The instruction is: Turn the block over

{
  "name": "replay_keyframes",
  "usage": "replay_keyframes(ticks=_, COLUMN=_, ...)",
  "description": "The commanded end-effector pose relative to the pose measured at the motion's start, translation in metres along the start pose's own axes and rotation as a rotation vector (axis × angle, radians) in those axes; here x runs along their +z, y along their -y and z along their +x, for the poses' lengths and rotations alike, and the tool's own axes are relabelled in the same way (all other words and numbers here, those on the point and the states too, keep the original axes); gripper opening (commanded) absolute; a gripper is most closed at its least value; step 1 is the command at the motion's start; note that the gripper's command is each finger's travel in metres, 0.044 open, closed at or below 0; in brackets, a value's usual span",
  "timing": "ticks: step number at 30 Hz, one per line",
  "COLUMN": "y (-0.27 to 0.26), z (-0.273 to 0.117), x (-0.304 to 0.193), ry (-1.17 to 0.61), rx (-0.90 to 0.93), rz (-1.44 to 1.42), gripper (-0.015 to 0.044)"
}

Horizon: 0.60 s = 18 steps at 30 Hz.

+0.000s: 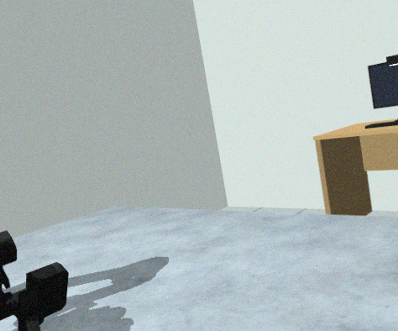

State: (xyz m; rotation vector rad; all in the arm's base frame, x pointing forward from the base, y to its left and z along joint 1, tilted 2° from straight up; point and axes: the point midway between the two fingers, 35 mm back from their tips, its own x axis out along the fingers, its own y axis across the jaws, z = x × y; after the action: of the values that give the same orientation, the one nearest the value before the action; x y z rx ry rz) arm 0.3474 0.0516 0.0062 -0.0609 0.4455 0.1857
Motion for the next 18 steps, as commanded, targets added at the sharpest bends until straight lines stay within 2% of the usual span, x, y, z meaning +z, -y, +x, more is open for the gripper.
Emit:
replay_keyframes(ticks=1, y=-0.0007, z=-0.0002, x=-0.0007, ry=-0.001, rx=0.005, rz=0.003, gripper=0.0315)
replay_keyframes(ticks=6, y=-0.0007, z=-0.0002, x=-0.0007, ry=-0.001, rx=0.005, rz=0.003, gripper=0.044)
replay_keyframes(ticks=18, y=-0.0007, z=-0.0002, x=-0.0007, ry=-0.001, rx=0.005, rz=0.003, gripper=0.044)
